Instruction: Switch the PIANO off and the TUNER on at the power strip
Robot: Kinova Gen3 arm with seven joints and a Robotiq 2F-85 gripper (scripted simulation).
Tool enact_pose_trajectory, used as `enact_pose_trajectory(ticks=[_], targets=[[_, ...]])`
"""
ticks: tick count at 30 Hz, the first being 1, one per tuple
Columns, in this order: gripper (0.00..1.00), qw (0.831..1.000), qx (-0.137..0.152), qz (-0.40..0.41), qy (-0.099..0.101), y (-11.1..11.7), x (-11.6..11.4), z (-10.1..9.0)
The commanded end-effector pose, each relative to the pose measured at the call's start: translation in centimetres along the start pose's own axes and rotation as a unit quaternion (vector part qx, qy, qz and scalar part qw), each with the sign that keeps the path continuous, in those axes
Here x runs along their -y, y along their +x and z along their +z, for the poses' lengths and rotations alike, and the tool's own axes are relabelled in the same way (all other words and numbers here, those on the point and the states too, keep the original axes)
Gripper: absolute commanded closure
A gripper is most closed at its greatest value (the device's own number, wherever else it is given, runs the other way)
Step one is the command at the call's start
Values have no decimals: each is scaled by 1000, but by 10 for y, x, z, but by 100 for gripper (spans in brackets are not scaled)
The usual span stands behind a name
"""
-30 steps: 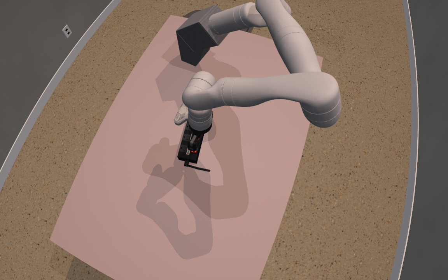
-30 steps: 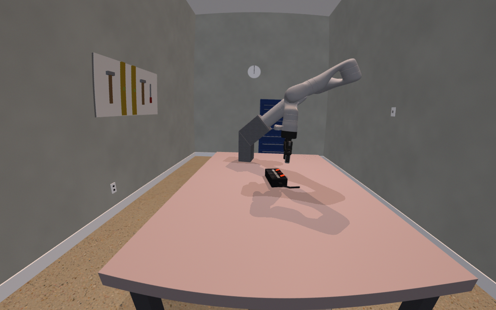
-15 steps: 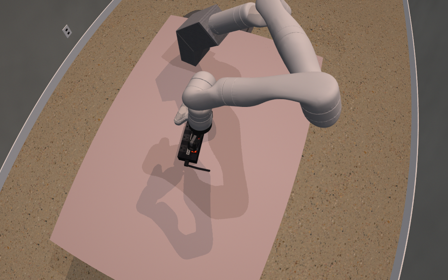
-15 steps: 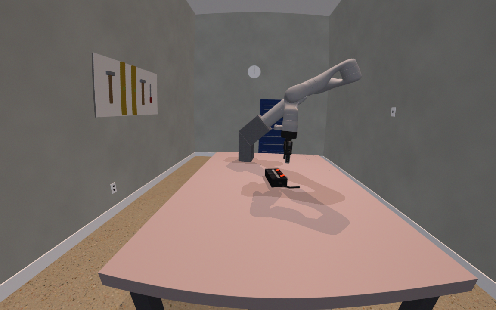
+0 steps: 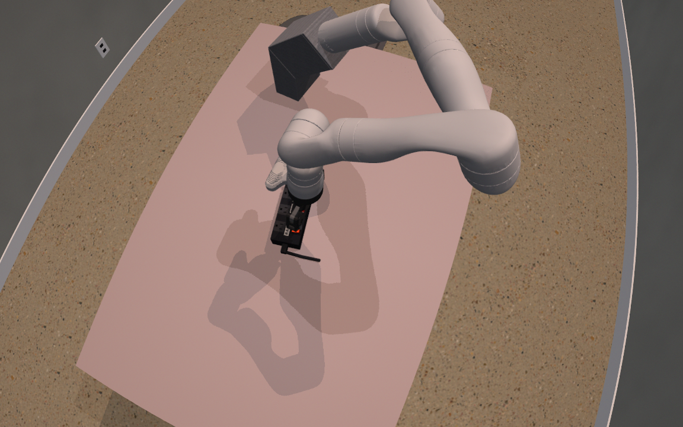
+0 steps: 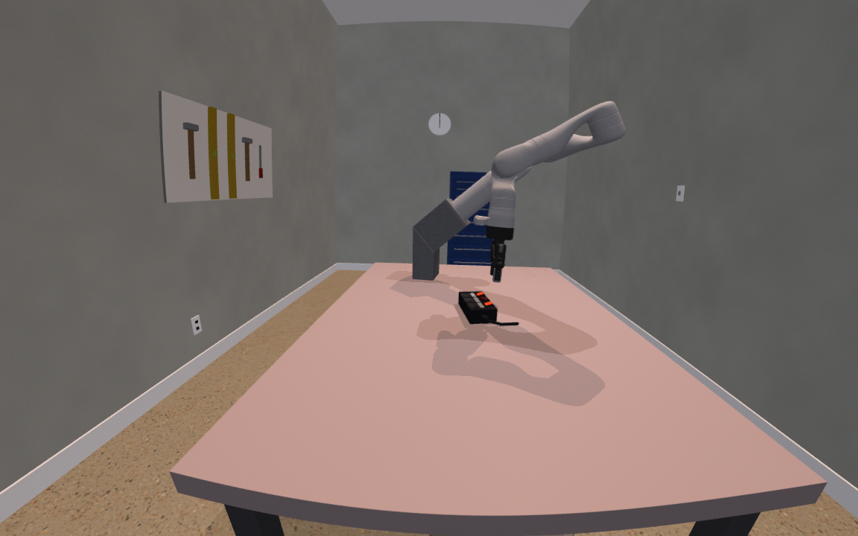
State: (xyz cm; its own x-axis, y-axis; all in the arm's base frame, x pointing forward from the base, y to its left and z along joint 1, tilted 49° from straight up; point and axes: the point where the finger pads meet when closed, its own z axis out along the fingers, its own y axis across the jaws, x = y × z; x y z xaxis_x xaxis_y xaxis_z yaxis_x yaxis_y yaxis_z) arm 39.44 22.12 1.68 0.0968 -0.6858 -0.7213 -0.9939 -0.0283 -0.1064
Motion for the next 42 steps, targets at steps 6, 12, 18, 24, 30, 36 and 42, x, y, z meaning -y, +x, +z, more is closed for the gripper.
enact_pose_trajectory(ticks=[6, 12, 18, 24, 30, 36, 42], targets=[[0, 1000, 0, 0, 1, 0, 1, -1], [0, 1000, 1, -1, 0, 1, 1, -2], [0, 1000, 18, -23, -13, 14, 2, -46], [0, 999, 23, -30, -20, 20, 0, -66], [0, 999, 23, -30, -20, 21, 0, -66], [0, 999, 23, -30, -20, 21, 0, -66], [0, 999, 23, -30, -20, 21, 0, -66]])
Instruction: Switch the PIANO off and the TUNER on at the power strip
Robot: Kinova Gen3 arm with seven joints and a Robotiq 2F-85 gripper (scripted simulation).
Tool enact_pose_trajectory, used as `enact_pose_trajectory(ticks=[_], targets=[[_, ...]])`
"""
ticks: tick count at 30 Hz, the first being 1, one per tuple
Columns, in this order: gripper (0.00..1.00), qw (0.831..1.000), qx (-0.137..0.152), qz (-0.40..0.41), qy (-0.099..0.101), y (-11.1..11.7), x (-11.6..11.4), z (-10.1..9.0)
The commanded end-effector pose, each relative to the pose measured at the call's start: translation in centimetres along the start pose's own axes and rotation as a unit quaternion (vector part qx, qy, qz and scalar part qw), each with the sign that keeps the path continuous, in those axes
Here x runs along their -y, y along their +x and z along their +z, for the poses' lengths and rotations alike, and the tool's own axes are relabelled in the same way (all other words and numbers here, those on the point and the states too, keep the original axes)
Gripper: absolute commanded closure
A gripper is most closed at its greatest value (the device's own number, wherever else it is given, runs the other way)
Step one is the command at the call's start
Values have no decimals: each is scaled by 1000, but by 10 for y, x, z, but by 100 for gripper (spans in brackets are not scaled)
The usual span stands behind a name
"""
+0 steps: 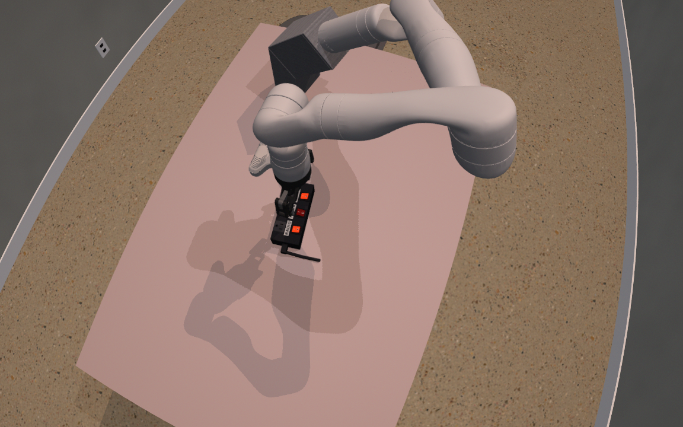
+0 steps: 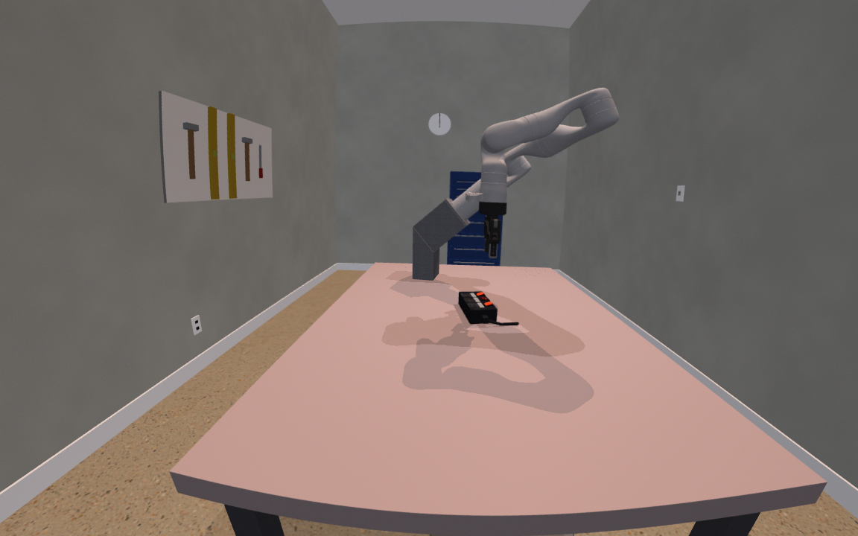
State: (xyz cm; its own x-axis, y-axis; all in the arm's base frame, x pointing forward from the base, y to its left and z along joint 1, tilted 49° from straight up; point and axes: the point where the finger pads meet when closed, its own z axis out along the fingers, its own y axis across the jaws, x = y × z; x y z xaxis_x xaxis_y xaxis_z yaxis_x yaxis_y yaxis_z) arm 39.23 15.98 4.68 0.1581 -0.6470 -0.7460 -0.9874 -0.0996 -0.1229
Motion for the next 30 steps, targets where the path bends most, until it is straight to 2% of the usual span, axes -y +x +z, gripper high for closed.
enact_pose_trajectory(ticks=[1, 16, 20, 25, 30], targets=[[0, 1000, 0, 0, 1, 0, 0, -1], [0, 998, 0, 55, 1, 1, 0, 5], [0, 995, 1, 101, 1, 2, 0, 9], [0, 985, 2, 175, 1, 3, -1, 16], [0, 965, 2, 263, 0, 5, -1, 24]])
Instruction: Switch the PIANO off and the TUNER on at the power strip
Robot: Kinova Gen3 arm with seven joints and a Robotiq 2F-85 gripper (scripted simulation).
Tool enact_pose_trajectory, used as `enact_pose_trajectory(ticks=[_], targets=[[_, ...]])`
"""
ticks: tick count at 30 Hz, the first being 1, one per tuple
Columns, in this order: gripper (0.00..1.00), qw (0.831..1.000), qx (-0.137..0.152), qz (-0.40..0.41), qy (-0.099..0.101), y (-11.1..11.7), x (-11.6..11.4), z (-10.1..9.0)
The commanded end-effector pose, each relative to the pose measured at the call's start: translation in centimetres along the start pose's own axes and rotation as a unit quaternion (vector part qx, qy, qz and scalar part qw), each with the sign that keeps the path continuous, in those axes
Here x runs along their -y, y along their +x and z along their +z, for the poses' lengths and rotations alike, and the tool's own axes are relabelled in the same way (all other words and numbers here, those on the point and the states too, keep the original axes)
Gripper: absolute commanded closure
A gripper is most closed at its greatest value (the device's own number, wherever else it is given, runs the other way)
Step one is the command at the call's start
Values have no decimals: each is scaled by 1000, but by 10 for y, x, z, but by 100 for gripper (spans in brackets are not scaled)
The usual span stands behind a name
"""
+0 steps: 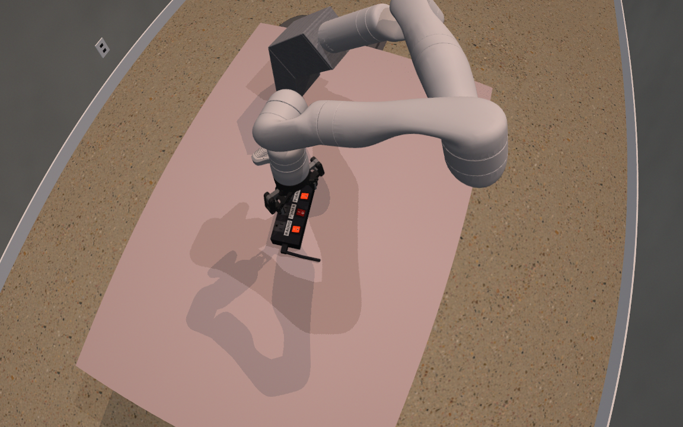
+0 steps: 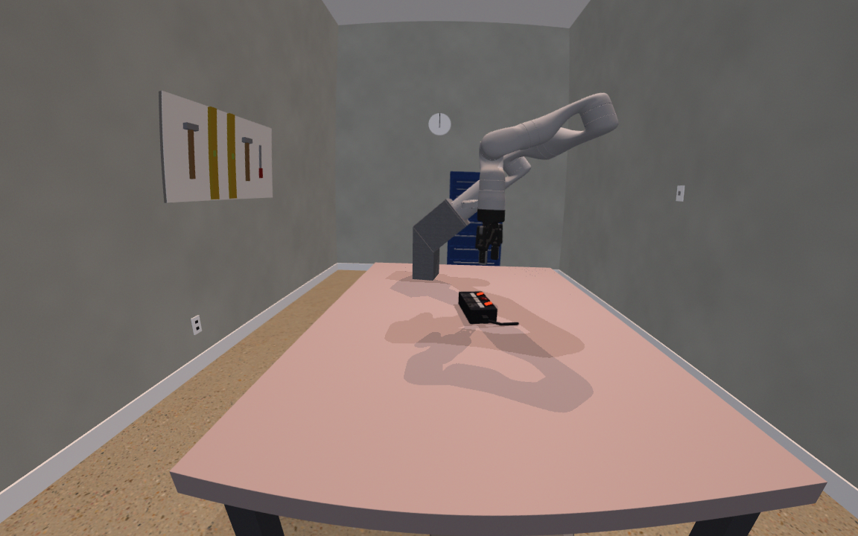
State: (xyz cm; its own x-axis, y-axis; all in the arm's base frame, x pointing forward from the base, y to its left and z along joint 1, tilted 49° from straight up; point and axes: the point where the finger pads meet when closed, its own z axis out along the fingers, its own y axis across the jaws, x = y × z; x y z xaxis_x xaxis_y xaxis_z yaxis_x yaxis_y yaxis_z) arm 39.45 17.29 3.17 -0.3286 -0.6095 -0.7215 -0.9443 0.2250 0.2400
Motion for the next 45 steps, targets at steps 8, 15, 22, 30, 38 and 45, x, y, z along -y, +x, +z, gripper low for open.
enact_pose_trajectory(ticks=[8, 15, 22, 30, 38, 45], targets=[[0, 991, -3, 137, -4, 6, -2, 15], [0, 964, -3, 266, -3, 9, -2, 27], [0, 940, -4, 341, -2, 12, -2, 34], [0, 908, -5, 418, -1, 15, -3, 42], [0, 897, -5, 442, -1, 16, -3, 44], [100, 895, -5, 446, -1, 16, -3, 45]])
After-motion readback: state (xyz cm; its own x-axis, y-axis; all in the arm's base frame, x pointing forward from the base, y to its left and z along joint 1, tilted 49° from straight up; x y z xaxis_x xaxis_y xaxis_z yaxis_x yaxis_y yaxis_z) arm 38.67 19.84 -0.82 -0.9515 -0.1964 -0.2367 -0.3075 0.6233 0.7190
